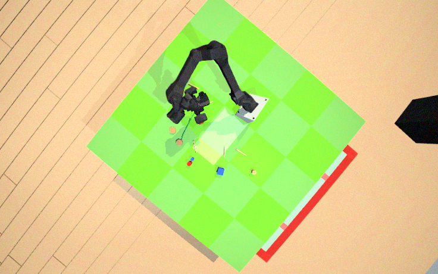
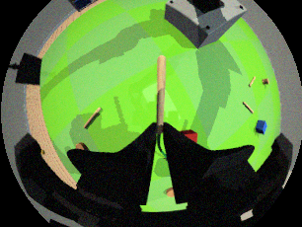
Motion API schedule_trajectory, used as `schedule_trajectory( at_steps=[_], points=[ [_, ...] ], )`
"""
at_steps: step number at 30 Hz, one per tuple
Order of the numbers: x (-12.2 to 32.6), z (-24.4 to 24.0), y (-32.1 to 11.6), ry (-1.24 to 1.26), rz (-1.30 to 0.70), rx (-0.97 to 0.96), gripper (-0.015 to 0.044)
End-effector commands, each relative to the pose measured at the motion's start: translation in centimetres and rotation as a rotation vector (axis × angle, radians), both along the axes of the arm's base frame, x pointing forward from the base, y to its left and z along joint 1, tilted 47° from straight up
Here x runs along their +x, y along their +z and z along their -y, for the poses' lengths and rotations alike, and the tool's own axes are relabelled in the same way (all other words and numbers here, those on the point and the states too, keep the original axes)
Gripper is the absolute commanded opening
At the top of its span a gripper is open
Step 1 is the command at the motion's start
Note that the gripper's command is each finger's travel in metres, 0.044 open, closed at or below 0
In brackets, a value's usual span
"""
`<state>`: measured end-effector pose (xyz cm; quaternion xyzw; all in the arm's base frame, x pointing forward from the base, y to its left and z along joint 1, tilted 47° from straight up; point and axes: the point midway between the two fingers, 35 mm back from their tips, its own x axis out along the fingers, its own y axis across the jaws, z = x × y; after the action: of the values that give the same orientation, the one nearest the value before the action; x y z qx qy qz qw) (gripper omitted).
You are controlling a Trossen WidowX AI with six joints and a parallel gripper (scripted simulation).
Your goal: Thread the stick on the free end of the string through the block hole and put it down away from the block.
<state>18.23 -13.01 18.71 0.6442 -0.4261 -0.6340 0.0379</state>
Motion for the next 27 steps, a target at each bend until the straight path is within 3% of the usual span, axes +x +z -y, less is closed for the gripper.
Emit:
schedule_trajectory(
  at_steps=[1, 27],
  points=[
    [0.3, 0.1, 0.3, -0.036, 0.048, 0.008, 0.0],
    [1.1, 1.4, 1.6, -0.25, 0.264, 0.041, 0.0]
  ],
)
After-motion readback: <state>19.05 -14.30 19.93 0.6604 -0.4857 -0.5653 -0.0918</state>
